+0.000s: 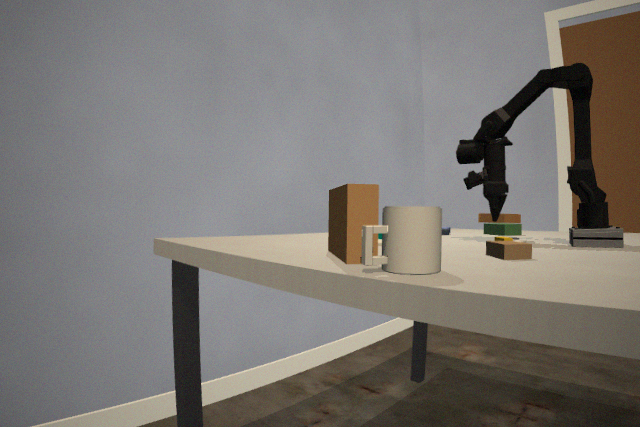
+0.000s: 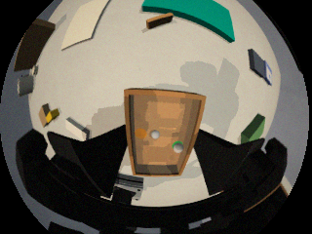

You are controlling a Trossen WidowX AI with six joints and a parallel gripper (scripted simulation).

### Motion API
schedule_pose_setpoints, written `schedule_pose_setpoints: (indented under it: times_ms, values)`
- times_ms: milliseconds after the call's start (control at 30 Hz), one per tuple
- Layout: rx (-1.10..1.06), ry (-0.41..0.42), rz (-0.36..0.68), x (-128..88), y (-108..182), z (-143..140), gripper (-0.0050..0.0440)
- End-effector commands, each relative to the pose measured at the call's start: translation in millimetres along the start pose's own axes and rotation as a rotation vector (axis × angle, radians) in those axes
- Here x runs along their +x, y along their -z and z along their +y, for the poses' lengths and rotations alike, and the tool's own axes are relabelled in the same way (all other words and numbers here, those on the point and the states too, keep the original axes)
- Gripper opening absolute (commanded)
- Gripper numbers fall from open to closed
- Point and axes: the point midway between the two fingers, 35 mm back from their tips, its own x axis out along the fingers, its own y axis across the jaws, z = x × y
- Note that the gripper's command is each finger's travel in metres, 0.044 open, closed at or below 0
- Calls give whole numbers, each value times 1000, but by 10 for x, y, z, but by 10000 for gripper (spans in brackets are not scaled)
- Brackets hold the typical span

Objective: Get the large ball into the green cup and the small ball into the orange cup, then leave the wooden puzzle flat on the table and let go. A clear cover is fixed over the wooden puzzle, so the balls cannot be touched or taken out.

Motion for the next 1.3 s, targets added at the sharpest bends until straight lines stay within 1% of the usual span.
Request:
schedule_pose_setpoints:
  times_ms: [0,233,500,767,1100,1267]
  values:
    - [1,-12,-7,-2,13,1,0]
    - [1,-32,7,0,10,-4,0]
    - [0,-17,36,3,2,0,0]
    - [0,-17,36,3,2,0,0]
    - [0,-3,1,-1,11,4,0]
    - [1,-11,-8,-2,13,2,0]
